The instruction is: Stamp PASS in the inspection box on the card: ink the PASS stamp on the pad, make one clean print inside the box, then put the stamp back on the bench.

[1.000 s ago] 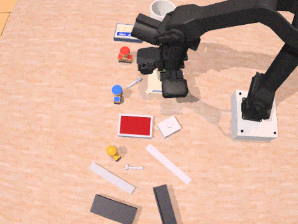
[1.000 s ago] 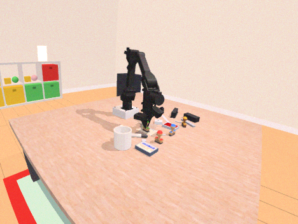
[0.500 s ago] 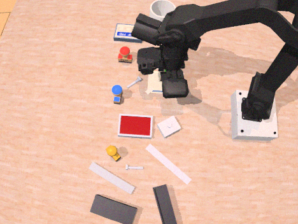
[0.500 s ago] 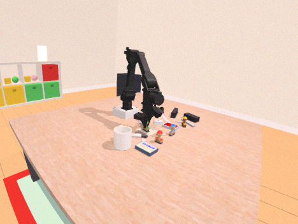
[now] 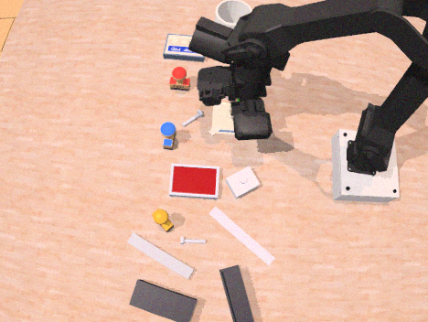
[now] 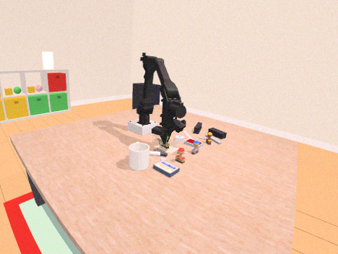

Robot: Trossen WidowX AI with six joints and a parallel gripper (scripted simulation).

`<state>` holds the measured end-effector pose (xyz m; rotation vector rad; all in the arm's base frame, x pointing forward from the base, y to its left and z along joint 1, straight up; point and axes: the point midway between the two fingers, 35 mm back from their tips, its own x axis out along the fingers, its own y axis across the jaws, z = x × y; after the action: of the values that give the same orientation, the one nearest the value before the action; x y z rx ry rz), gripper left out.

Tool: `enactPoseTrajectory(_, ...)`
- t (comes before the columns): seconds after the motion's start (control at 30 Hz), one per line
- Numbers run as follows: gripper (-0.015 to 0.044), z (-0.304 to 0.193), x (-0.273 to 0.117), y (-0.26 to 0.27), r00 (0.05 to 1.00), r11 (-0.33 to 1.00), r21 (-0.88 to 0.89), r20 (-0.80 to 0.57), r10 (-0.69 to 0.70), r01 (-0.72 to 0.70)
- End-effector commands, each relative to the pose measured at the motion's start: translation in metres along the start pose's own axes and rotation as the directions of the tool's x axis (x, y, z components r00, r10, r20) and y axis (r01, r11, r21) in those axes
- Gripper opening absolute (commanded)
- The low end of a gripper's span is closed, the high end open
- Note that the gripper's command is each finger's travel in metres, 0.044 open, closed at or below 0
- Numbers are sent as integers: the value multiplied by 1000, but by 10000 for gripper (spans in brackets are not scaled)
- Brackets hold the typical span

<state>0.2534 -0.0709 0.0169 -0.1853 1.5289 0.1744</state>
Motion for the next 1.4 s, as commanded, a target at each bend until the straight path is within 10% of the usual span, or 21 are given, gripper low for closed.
enactPoseTrajectory(0.0,0,1,-4,-1,1000,1000,4,3,-2,2)
enactPoseTrajectory(1.37,0,5,-63,5,1000,1000,4,3,-2,2)
